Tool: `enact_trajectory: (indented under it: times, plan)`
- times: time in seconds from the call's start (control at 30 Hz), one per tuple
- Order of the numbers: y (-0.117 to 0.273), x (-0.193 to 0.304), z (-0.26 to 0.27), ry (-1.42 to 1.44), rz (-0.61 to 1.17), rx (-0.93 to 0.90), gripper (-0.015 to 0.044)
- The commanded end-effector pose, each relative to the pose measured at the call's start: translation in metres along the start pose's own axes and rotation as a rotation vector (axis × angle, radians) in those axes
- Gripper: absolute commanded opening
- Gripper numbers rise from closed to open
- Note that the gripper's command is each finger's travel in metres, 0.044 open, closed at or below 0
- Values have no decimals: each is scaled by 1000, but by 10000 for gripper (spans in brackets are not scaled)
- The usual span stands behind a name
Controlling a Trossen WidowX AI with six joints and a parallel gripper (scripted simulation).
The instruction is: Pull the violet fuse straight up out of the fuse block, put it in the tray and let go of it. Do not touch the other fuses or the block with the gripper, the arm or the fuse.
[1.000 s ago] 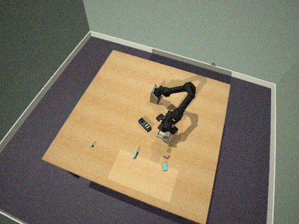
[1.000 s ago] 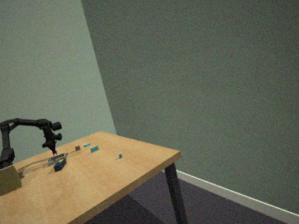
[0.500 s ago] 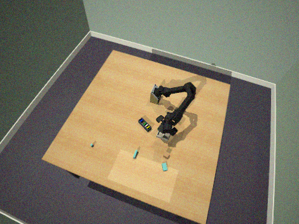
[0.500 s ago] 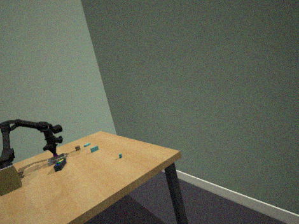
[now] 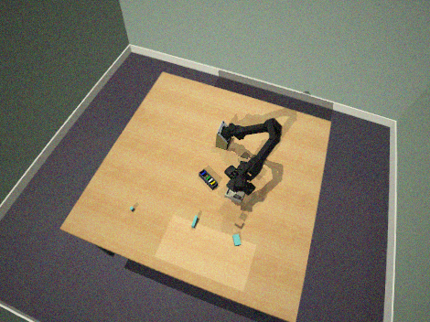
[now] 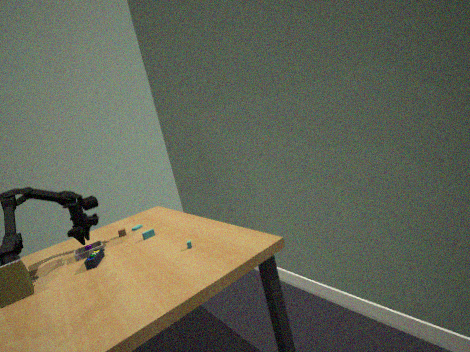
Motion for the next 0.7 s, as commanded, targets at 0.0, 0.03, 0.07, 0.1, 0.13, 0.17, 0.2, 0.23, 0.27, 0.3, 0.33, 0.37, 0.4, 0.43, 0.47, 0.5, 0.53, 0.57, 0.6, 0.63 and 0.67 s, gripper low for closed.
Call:
enact_trajectory:
  times: [0.0, 0.03, 0.07, 0.1, 0.13, 0.17, 0.2, 0.23, 0.27, 0.3, 0.33, 0.37, 0.4, 0.43, 0.47, 0.5, 0.53, 0.57, 0.6, 0.63, 0.67]
  plan:
    - [24, -1, 0, -1, -6, 0, 330]
    - [33, -1, 0, -3, -6, 0, 330]
    - [36, -1, -1, -3, -6, 0, 330]
    - [36, -1, -1, -3, -6, 0, 330]
    - [36, -1, -1, -3, -6, 0, 330]
    - [36, -1, -1, -3, -6, 0, 330]
    - [36, -1, -1, -3, -6, 0, 330]
    - [36, -1, -1, -3, -6, 0, 330]
    - [36, -1, -1, -3, -6, 0, 330]
    - [36, -1, -1, -3, -6, 0, 330]
    - [36, -1, -1, -3, -6, 0, 330]
    - [36, -1, -1, -3, -6, 0, 330]
    - [36, -1, -1, -3, -6, 0, 330]
    - [34, -1, -2, -9, -6, 4, 330]
    - [34, -1, -2, -9, -6, 4, 330]
    - [34, -1, -2, -9, -6, 4, 330]
    - [34, -1, -2, -9, -6, 4, 330]
    - [34, -1, -2, -9, -6, 4, 330]
    - [34, -1, -2, -9, -6, 4, 330]
    - [34, -1, -2, -9, -6, 4, 330]
    - [34, -1, -2, -9, -6, 4, 330]
Point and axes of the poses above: the point midway between the two fingers, 35 mm back from their tips, its own y axis back along the fingers, its own z axis across the jaws, x = y × z, the point moved 6 cm from there along y, back along the fingers, and after that the axes turned 15 degrees about -y, right-handed, at the moved point
